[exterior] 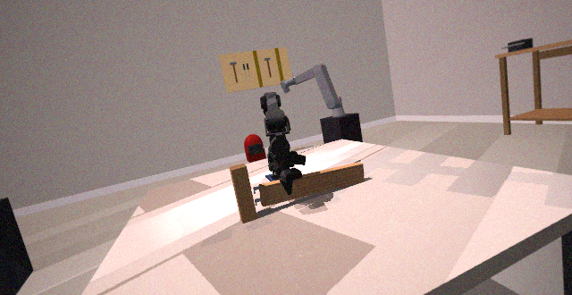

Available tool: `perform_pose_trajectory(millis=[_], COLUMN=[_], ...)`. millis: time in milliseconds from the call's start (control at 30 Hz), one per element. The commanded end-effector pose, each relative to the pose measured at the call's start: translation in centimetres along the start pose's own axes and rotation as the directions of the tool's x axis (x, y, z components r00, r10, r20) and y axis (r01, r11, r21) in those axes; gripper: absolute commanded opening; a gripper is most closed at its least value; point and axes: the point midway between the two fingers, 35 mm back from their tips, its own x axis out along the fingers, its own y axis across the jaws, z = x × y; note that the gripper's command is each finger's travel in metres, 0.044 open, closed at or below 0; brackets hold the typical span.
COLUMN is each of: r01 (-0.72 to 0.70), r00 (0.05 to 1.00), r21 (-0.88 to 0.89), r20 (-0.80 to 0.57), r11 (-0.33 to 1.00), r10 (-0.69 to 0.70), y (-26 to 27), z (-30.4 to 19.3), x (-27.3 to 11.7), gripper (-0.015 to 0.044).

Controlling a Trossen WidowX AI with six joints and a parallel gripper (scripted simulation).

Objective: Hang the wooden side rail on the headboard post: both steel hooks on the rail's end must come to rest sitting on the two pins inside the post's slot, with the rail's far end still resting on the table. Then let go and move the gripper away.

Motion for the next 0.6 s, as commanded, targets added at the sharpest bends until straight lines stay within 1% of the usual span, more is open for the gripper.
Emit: perform_pose_trajectory(millis=[0,567], r01=[0.007,0.007], r00=[1.0,1.0], r21=[-0.004,-0.004], r20=[-0.005,-0.005], r11=[1.0,1.0], r10=[-0.007,-0.007], y=[-0.19,-0.17], z=[-0.14,-0.32], x=[-0.3,-0.3], gripper=[0.0,0.0])
